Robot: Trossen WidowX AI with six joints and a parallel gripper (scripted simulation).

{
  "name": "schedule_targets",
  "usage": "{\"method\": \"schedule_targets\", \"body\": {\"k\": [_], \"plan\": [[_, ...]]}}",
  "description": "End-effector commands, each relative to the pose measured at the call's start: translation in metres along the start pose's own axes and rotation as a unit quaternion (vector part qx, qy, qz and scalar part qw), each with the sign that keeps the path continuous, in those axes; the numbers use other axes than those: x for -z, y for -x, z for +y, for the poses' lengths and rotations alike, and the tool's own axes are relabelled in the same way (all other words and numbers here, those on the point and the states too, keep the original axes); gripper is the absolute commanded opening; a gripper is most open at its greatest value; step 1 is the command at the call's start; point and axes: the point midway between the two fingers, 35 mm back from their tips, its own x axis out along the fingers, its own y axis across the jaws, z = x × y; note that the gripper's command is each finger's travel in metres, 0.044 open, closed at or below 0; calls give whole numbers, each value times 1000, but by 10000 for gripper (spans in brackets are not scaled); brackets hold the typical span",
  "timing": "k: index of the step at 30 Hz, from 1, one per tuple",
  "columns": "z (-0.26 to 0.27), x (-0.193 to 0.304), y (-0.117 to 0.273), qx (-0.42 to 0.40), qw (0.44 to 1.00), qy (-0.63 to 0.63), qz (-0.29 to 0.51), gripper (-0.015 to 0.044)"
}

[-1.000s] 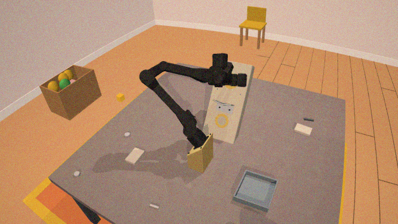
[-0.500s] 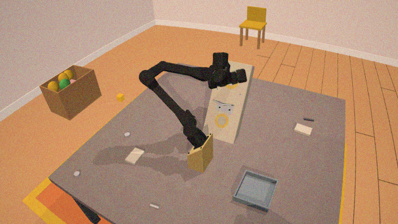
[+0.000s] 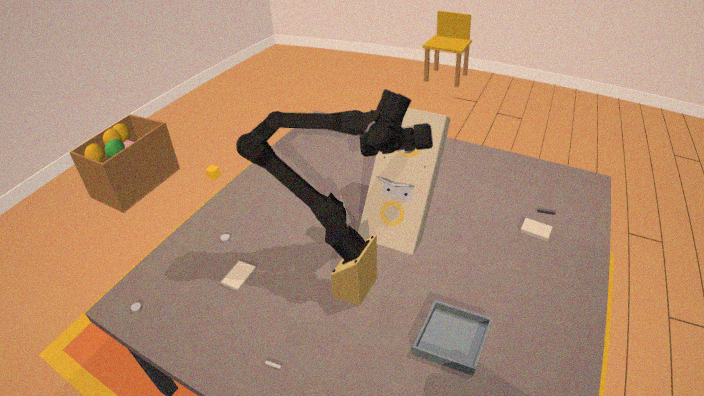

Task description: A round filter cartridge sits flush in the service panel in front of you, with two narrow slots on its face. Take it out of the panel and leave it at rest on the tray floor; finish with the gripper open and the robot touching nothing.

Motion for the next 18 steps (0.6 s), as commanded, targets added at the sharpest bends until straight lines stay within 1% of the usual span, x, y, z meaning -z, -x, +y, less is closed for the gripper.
{"method": "schedule_targets", "body": {"k": [1, 5, 18], "plan": [[3, -6, 7, -2, 1000, 8, -8, 0], [4, -1, 7, -2, 1000, 8, -8, 0], [18, 40, 0, -2, 1000, 7, -8, 0]]}}
